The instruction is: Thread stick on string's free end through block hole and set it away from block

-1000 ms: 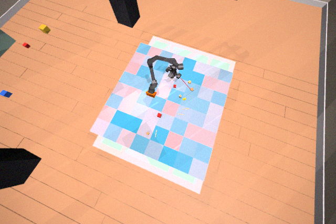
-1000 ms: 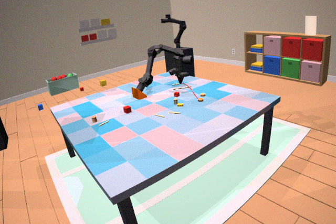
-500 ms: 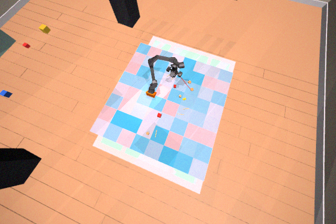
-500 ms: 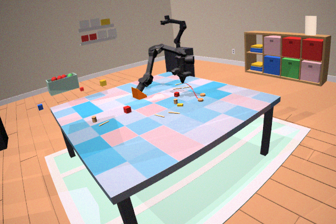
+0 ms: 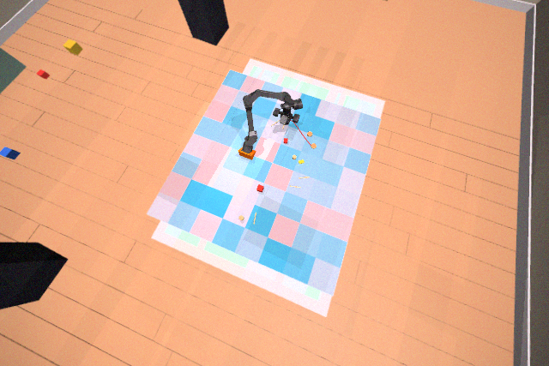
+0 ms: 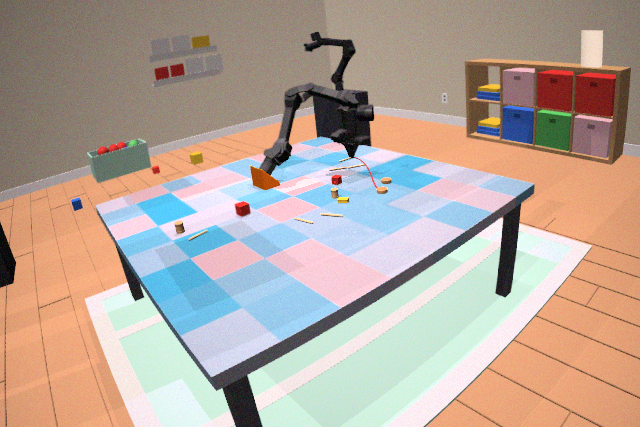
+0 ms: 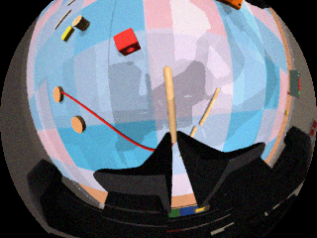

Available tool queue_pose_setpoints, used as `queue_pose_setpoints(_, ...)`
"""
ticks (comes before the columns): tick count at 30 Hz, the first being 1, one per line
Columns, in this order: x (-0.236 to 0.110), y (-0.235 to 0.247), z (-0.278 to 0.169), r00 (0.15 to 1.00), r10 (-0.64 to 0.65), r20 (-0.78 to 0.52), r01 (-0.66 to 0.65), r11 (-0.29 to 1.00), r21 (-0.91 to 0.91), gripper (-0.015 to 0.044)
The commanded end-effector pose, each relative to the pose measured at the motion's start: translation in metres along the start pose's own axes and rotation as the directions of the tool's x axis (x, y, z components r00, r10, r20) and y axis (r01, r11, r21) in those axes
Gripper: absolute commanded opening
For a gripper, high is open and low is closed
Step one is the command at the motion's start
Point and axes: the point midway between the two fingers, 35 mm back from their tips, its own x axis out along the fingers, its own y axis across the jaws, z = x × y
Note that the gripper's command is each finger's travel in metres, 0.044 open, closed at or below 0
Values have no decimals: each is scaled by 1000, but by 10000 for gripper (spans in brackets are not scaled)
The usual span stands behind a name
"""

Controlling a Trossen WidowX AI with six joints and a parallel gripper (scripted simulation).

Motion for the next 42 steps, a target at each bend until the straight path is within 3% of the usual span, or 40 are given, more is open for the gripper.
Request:
queue_pose_setpoints(1,1,2,-5,1000,3,0,-3,999,-39,0)
queue_pose_setpoints(24,3,6,-34,1000,4,-23,-9,973,-231,0)
queue_pose_setpoints(42,20,7,-35,1000,3,-24,-9,972,-237,0)
